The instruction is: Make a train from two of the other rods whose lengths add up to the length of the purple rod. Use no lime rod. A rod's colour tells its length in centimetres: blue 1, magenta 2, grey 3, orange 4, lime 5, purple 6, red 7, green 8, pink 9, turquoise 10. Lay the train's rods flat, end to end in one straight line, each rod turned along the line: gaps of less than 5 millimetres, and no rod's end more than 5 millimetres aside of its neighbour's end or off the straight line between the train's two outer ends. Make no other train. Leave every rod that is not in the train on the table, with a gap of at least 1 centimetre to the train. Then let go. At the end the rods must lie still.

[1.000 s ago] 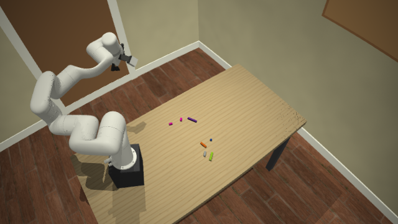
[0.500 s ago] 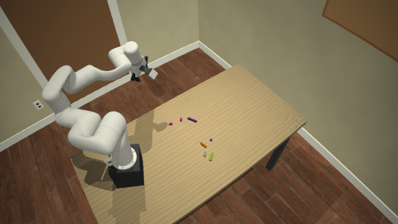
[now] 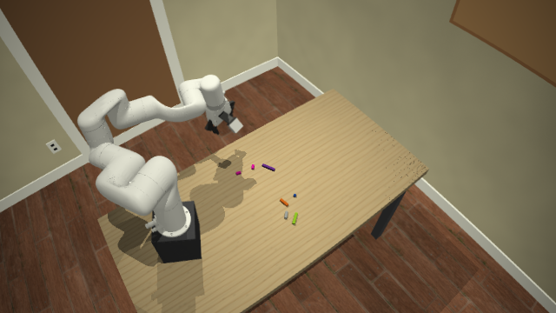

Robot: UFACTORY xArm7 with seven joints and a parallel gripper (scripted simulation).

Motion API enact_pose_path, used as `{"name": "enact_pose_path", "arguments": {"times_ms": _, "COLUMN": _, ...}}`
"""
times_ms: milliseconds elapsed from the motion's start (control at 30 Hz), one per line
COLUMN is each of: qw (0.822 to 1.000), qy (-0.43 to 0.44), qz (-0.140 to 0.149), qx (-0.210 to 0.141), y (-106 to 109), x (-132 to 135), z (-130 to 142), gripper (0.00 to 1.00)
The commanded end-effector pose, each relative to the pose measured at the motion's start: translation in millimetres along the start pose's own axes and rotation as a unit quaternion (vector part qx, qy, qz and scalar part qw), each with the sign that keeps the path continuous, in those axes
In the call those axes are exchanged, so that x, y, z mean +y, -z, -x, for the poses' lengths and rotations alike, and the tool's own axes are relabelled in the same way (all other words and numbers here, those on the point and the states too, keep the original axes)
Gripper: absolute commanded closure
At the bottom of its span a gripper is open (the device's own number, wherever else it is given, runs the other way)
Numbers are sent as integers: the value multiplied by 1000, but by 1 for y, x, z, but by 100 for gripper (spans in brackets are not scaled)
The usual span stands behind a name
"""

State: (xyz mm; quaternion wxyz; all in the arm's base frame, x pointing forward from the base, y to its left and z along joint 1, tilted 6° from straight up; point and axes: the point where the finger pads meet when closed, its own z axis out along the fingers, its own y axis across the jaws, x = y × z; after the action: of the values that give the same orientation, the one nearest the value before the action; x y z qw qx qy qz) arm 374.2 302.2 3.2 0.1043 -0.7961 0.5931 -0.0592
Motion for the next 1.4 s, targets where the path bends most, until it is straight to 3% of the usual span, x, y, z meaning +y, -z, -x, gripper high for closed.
{"name": "enact_pose_path", "arguments": {"times_ms": 0, "qw": 1000, "qy": -24, "qz": 10, "qx": 12, "y": -16, "x": -1, "z": -28, "gripper": 0}}
{"name": "enact_pose_path", "arguments": {"times_ms": 33, "qw": 1000, "qy": -24, "qz": 10, "qx": 12, "y": -16, "x": -1, "z": -28, "gripper": 0}}
{"name": "enact_pose_path", "arguments": {"times_ms": 67, "qw": 998, "qy": -46, "qz": 21, "qx": 23, "y": -28, "x": 3, "z": -53, "gripper": 0}}
{"name": "enact_pose_path", "arguments": {"times_ms": 500, "qw": 987, "qy": -134, "qz": 68, "qx": 63, "y": -72, "x": 37, "z": -150, "gripper": 0}}
{"name": "enact_pose_path", "arguments": {"times_ms": 1367, "qw": 986, "qy": -135, "qz": 69, "qx": 63, "y": -72, "x": 37, "z": -151, "gripper": 0}}
